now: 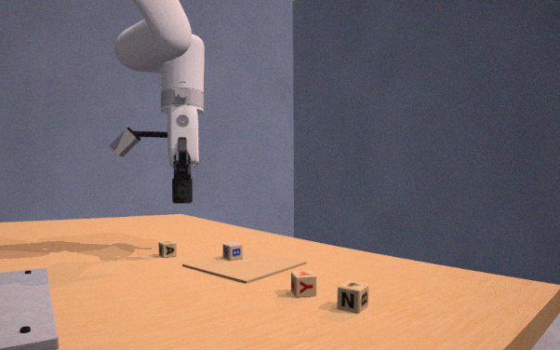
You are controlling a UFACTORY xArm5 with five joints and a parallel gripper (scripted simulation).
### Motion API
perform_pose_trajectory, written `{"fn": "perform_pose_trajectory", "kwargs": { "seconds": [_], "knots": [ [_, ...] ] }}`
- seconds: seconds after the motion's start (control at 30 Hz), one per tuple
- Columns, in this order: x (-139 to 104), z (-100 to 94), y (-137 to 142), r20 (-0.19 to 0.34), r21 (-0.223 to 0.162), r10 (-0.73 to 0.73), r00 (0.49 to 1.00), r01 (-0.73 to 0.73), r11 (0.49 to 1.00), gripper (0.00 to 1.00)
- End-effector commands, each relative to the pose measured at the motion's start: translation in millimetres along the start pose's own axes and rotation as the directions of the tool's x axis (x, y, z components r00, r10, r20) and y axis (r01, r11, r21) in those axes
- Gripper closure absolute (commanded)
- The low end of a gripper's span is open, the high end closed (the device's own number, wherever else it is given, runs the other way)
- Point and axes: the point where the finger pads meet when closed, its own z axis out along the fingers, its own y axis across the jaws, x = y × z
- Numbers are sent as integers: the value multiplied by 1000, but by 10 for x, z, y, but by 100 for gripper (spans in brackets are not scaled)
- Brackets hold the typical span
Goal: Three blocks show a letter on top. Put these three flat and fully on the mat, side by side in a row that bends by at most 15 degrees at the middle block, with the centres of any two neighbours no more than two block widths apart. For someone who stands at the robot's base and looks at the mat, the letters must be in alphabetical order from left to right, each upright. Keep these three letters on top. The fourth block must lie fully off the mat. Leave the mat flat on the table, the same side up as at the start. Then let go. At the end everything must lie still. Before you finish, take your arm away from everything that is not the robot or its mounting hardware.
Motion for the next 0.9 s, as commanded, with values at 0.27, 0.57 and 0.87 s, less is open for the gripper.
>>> {"fn": "perform_pose_trajectory", "kwargs": {
  "seconds": [0.27,0.57,0.87],
  "knots": [
    [78,-2,46,2,-4,365,931,-365,931,0],
    [135,5,69,2,-4,576,817,-576,817,0],
    [191,12,90,1,-5,750,661,-750,661,0]
  ]
}}
